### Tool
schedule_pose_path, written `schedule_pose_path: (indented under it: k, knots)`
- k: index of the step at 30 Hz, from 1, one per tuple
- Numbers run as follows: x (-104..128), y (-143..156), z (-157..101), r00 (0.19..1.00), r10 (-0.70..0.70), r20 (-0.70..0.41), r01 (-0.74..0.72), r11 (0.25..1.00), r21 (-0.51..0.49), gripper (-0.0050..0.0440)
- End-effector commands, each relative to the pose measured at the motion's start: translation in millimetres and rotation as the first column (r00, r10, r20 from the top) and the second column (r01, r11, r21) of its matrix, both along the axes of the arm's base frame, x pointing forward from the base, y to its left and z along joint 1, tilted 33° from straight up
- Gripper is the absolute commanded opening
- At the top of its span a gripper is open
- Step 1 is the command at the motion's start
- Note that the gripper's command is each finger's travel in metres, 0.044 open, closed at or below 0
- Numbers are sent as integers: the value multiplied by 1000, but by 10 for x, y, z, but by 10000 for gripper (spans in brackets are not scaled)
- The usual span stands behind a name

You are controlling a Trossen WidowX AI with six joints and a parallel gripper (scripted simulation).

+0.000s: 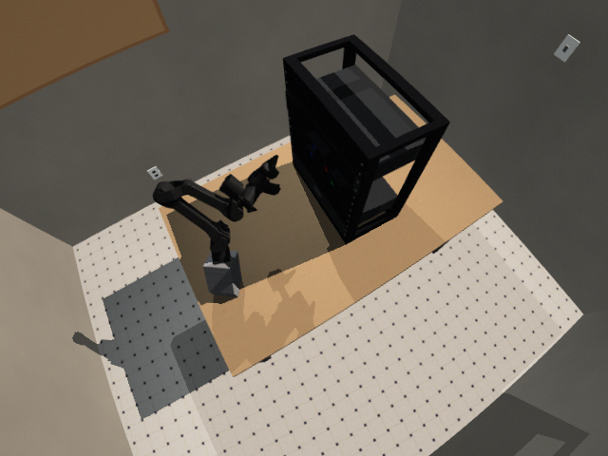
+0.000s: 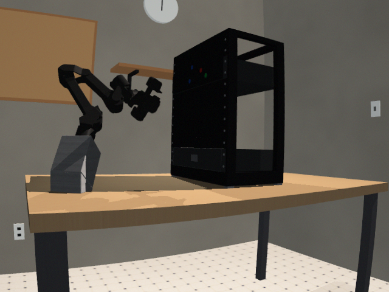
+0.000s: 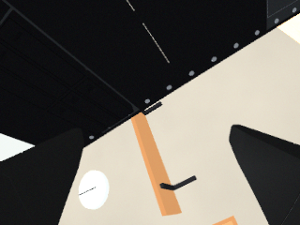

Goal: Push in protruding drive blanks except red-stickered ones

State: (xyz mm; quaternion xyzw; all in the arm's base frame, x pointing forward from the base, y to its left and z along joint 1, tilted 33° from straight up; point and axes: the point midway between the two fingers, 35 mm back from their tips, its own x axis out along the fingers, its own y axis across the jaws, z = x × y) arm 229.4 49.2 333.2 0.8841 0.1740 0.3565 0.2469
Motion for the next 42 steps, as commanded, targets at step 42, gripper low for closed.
schedule_pose_path:
  k: [42]
  knots:
    - [-16, -73, 36, 1000, -25, 8, 25, 1000, -15, 440]
